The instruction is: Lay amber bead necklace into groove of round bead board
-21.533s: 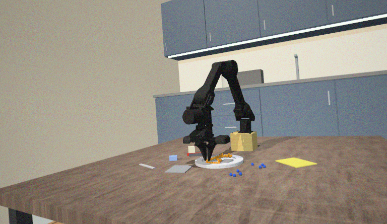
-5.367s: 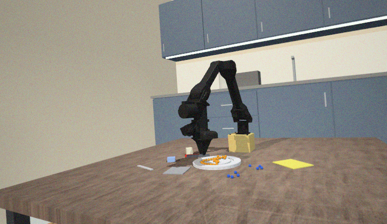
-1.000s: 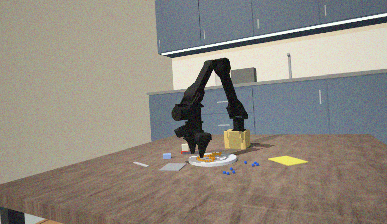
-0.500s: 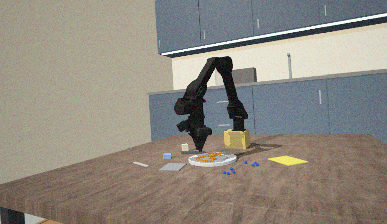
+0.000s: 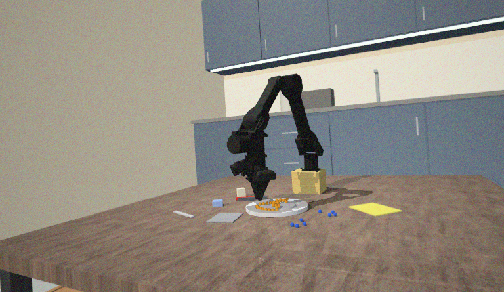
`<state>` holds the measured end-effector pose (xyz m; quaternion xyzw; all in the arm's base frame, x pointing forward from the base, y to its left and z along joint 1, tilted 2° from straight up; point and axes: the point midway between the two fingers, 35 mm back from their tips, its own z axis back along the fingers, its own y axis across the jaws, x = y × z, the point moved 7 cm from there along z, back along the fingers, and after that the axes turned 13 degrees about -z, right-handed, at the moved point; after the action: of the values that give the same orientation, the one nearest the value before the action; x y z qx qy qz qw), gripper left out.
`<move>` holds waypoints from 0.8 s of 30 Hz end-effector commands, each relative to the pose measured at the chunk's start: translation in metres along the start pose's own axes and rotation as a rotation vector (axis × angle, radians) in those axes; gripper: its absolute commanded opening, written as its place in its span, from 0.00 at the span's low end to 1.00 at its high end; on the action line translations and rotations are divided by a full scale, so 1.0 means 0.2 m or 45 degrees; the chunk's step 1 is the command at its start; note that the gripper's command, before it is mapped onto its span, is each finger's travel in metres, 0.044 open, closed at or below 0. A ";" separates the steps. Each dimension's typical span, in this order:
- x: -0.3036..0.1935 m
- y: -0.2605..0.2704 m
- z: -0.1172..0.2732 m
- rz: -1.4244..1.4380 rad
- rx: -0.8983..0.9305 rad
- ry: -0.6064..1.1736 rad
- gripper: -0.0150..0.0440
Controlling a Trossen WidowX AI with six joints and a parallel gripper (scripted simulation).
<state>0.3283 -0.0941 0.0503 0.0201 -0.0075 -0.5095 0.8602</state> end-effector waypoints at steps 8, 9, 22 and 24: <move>-0.01 -0.01 -0.09 -0.008 -0.016 0.018 0.46; -0.01 -0.01 -0.09 -0.008 -0.016 0.018 0.46; -0.01 -0.01 -0.08 -0.003 -0.012 0.012 0.25; -0.01 -0.01 -0.08 -0.003 -0.012 0.012 0.25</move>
<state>0.3259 -0.0928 0.0343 0.0183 -0.0004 -0.5106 0.8596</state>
